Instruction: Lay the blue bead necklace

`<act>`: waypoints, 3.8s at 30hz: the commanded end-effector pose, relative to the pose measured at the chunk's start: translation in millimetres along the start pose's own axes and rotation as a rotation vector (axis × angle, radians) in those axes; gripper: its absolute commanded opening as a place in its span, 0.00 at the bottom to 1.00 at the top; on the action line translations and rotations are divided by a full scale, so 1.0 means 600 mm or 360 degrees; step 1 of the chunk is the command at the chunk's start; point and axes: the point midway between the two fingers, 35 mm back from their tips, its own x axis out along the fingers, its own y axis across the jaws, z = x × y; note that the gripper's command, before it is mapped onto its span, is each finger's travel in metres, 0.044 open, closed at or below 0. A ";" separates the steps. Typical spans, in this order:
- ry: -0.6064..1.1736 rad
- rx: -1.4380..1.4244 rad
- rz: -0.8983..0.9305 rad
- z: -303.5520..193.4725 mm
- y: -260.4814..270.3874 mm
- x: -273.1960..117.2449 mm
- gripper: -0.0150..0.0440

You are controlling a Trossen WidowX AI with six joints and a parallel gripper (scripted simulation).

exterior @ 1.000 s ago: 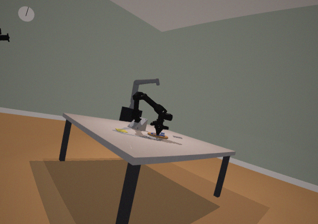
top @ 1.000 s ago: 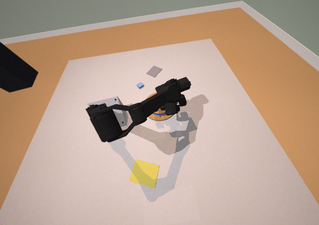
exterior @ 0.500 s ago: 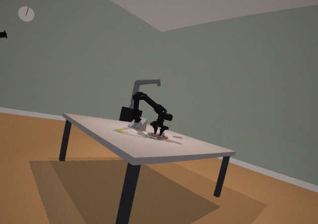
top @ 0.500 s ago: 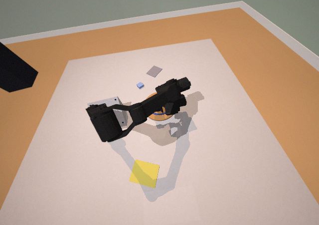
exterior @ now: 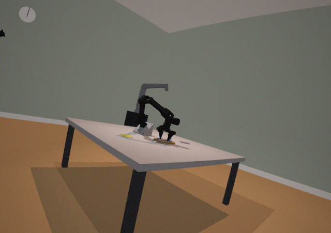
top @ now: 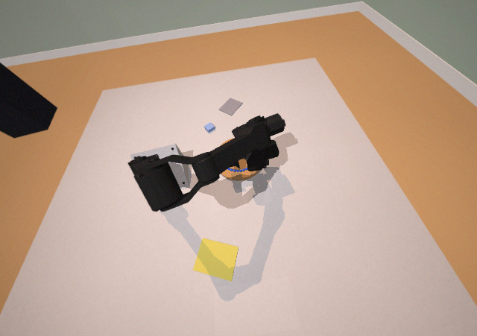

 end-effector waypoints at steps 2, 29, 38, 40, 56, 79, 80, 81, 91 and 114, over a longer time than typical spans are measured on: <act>-0.0005 0.0003 -0.0002 0.001 0.000 0.000 1.00; -0.0003 -0.0160 0.0013 -0.018 0.002 -0.036 0.46; -0.0003 -0.0166 0.0006 -0.018 0.000 -0.012 0.46; -0.0003 -0.0168 0.0004 -0.018 0.000 -0.007 0.46; 0.0003 -0.0164 0.0003 -0.018 0.000 0.009 0.41; 0.0003 -0.0164 0.0003 -0.018 0.000 0.009 0.25; 0.0003 -0.0164 0.0003 -0.018 0.000 0.009 0.25; 0.0003 -0.0164 0.0003 -0.018 0.000 0.009 0.25; 0.0003 -0.0164 0.0003 -0.018 0.000 0.009 0.25; -0.0004 -0.0172 -0.0002 -0.013 0.017 0.000 0.25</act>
